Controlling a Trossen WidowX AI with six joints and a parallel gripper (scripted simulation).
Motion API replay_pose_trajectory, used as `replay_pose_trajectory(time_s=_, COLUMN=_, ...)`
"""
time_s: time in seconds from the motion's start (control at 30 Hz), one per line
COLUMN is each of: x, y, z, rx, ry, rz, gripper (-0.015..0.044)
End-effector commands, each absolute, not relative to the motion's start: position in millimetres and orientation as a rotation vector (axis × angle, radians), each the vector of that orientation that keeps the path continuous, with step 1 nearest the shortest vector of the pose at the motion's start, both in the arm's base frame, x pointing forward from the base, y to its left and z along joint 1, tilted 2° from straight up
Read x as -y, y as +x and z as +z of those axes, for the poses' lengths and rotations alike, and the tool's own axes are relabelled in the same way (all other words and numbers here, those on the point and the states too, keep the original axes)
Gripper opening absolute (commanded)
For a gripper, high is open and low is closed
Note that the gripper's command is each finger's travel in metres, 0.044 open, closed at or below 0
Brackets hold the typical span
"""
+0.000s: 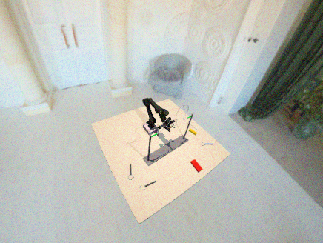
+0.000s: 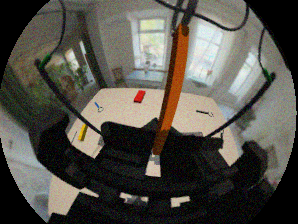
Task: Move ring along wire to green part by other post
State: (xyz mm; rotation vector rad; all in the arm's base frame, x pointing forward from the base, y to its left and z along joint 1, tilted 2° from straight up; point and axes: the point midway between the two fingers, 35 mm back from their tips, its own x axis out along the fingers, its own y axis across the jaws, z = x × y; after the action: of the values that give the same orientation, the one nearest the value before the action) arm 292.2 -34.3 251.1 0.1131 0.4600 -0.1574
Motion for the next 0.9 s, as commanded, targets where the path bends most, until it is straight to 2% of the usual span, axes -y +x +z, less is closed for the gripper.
replay_pose_trajectory(time_s=0.0, x=25, y=293, z=253, rx=-0.459, ry=0.168, rz=-0.148, gripper=-0.015)
replay_pose_trajectory(time_s=0.87, x=-54, y=297, z=293, rx=-0.446, ry=0.73, rz=0.023, gripper=-0.015)
